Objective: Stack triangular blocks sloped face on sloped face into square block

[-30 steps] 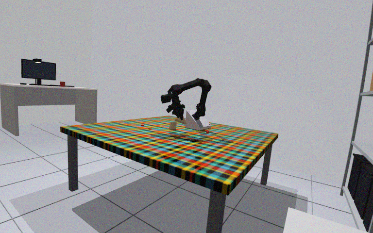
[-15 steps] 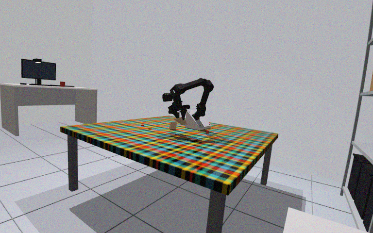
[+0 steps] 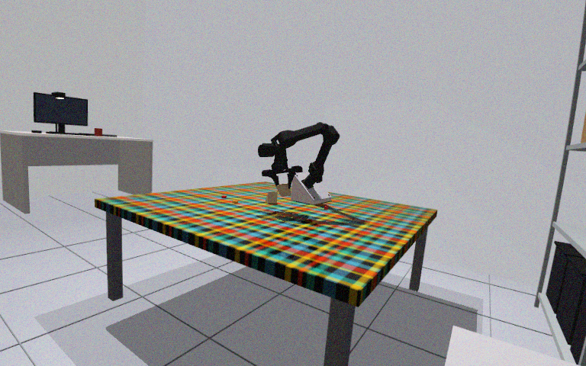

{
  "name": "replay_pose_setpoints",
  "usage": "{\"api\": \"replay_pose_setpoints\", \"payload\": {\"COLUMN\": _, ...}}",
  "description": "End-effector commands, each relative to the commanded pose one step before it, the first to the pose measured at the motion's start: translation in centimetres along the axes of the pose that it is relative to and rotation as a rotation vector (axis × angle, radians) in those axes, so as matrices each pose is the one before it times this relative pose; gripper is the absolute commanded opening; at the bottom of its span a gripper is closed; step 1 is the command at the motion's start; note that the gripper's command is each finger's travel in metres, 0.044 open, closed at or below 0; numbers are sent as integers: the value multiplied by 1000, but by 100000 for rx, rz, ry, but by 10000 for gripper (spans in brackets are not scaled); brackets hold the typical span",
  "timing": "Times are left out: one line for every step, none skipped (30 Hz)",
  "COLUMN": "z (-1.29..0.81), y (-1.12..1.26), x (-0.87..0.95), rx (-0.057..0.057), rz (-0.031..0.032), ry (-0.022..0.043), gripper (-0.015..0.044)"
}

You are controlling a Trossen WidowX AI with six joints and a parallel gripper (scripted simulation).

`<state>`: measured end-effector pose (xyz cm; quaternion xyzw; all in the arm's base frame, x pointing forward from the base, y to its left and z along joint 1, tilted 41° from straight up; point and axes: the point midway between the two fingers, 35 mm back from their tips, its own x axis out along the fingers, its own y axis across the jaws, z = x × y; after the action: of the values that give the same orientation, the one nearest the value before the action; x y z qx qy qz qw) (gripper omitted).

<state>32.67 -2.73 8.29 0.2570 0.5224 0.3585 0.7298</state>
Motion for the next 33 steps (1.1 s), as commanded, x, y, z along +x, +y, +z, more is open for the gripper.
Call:
{"api": "replay_pose_setpoints", "payload": {"z": -95, "y": 56, "x": -7, "rx": -11214, "rz": -2290, "ry": 392, "gripper": 0}}
{"api": "replay_pose_setpoints", "payload": {"z": 29, "y": 7, "x": -16, "rx": -3334, "rz": -620, "ry": 21, "gripper": 0}}
{"api": "replay_pose_setpoints", "payload": {"z": 30, "y": 6, "x": -16, "rx": -3333, "rz": -620, "ry": 34, "gripper": 0}}
{"api": "replay_pose_setpoints", "payload": {"z": 31, "y": 5, "x": -17, "rx": -3331, "rz": -621, "ry": 48, "gripper": 0}}
{"api": "replay_pose_setpoints", "payload": {"z": 32, "y": 4, "x": -18, "rx": -3329, "rz": -621, "ry": 61, "gripper": 0}}
{"api": "replay_pose_setpoints", "payload": {"z": 33, "y": 2, "x": -18, "rx": -3325, "rz": -620, "ry": 74, "gripper": 0}}
{"api": "replay_pose_setpoints", "payload": {"z": 34, "y": 1, "x": -19, "rx": -3328, "rz": -621, "ry": 88, "gripper": 0}}
{"api": "replay_pose_setpoints", "payload": {"z": 34, "y": 0, "x": -20, "rx": -3326, "rz": -620, "ry": 101, "gripper": 0}}
{"api": "replay_pose_setpoints", "payload": {"z": 35, "y": -2, "x": -20, "rx": -3325, "rz": -619, "ry": 114, "gripper": 0}}
{"api": "replay_pose_setpoints", "payload": {"z": 36, "y": -3, "x": -21, "rx": -3323, "rz": -618, "ry": 128, "gripper": 0}}
{"api": "replay_pose_setpoints", "payload": {"z": 37, "y": -5, "x": -22, "rx": -3321, "rz": -617, "ry": 141, "gripper": 0}}
{"api": "replay_pose_setpoints", "payload": {"z": 37, "y": -6, "x": -22, "rx": -3320, "rz": -615, "ry": 154, "gripper": 0}}
{"api": "replay_pose_setpoints", "payload": {"z": 38, "y": -8, "x": -23, "rx": -3318, "rz": -613, "ry": 168, "gripper": 0}}
{"api": "replay_pose_setpoints", "payload": {"z": 38, "y": -10, "x": -23, "rx": -3312, "rz": -610, "ry": 181, "gripper": 0}}
{"api": "replay_pose_setpoints", "payload": {"z": 31, "y": -9, "x": -20, "rx": -2683, "rz": -492, "ry": 157, "gripper": 0}}
{"api": "replay_pose_setpoints", "payload": {"z": 19, "y": -6, "x": -12, "rx": -1609, "rz": -294, "ry": 98, "gripper": 0}}
{"api": "replay_pose_setpoints", "payload": {"z": 6, "y": -2, "x": -4, "rx": -536, "rz": -98, "ry": 33, "gripper": 0}}
{"api": "replay_pose_setpoints", "payload": {"z": 0, "y": 0, "x": 0, "rx": 0, "rz": 0, "ry": 0, "gripper": 0}}
{"api": "replay_pose_setpoints", "payload": {"z": 0, "y": 0, "x": 0, "rx": 0, "rz": 0, "ry": 0, "gripper": 0}}
{"api": "replay_pose_setpoints", "payload": {"z": -63, "y": -40, "x": -33, "rx": 14, "rz": -74, "ry": 49, "gripper": 0}}
{"api": "replay_pose_setpoints", "payload": {"z": -188, "y": -120, "x": -98, "rx": 43, "rz": -219, "ry": 147, "gripper": 0}}
{"api": "replay_pose_setpoints", "payload": {"z": -315, "y": -196, "x": -162, "rx": 72, "rz": -356, "ry": 245, "gripper": 0}}
{"api": "replay_pose_setpoints", "payload": {"z": -384, "y": -231, "x": -194, "rx": 87, "rz": -415, "ry": 295, "gripper": 0}}
{"api": "replay_pose_setpoints", "payload": {"z": -387, "y": -224, "x": -193, "rx": 88, "rz": -398, "ry": 294, "gripper": 0}}
{"api": "replay_pose_setpoints", "payload": {"z": -389, "y": -218, "x": -191, "rx": 88, "rz": -381, "ry": 292, "gripper": 0}}
{"api": "replay_pose_setpoints", "payload": {"z": -392, "y": -212, "x": -189, "rx": 88, "rz": -365, "ry": 289, "gripper": 0}}
{"api": "replay_pose_setpoints", "payload": {"z": -395, "y": -205, "x": -187, "rx": 88, "rz": -348, "ry": 287, "gripper": 0}}
{"api": "replay_pose_setpoints", "payload": {"z": -397, "y": -199, "x": -186, "rx": 88, "rz": -332, "ry": 284, "gripper": 0}}
{"api": "replay_pose_setpoints", "payload": {"z": -400, "y": -192, "x": -184, "rx": 88, "rz": -316, "ry": 280, "gripper": 0}}
{"api": "replay_pose_setpoints", "payload": {"z": -410, "y": -185, "x": -211, "rx": 366, "rz": -421, "ry": 263, "gripper": 0}}
{"api": "replay_pose_setpoints", "payload": {"z": -408, "y": -178, "x": -207, "rx": 363, "rz": -402, "ry": 258, "gripper": 0}}
{"api": "replay_pose_setpoints", "payload": {"z": -410, "y": -172, "x": -205, "rx": 364, "rz": -387, "ry": 255, "gripper": 0}}
{"api": "replay_pose_setpoints", "payload": {"z": -412, "y": -167, "x": -203, "rx": 364, "rz": -373, "ry": 251, "gripper": 0}}
